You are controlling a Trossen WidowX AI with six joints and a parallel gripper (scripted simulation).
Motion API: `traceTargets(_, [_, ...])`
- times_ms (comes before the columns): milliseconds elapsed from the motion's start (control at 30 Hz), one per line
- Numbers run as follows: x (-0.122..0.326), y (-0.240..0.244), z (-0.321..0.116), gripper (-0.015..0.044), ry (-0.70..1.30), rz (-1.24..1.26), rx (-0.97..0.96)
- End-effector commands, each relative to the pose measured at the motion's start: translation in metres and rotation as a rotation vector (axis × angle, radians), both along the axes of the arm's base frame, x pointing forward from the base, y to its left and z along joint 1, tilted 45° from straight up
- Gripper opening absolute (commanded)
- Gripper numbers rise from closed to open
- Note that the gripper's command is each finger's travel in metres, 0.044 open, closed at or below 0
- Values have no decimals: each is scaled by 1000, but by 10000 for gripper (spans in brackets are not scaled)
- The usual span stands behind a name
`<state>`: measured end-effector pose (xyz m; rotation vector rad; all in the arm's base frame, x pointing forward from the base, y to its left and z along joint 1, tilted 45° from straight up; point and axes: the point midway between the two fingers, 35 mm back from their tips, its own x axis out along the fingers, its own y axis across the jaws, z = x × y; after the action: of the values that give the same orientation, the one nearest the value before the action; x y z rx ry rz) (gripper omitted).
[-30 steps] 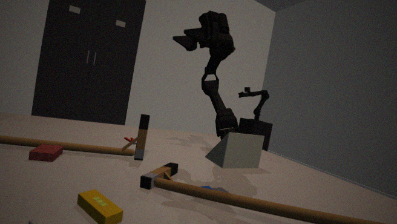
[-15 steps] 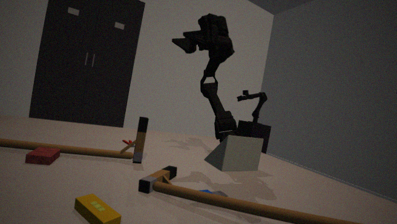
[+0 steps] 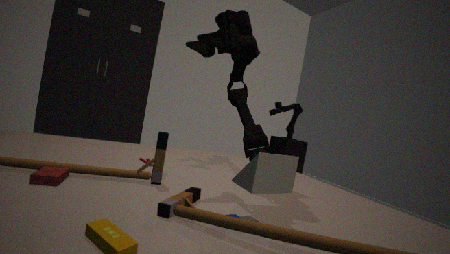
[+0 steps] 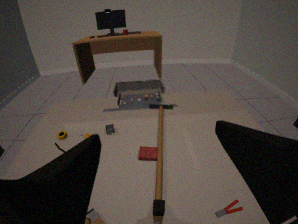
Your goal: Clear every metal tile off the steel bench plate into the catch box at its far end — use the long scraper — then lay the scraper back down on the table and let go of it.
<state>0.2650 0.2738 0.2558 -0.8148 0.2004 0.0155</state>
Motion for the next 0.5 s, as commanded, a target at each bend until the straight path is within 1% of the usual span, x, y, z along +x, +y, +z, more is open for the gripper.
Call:
traceTargets(0, [16, 0, -5, 440, 22, -28, -2])
traceTargets(467, [67, -4, -20, 440, 93, -123, -16])
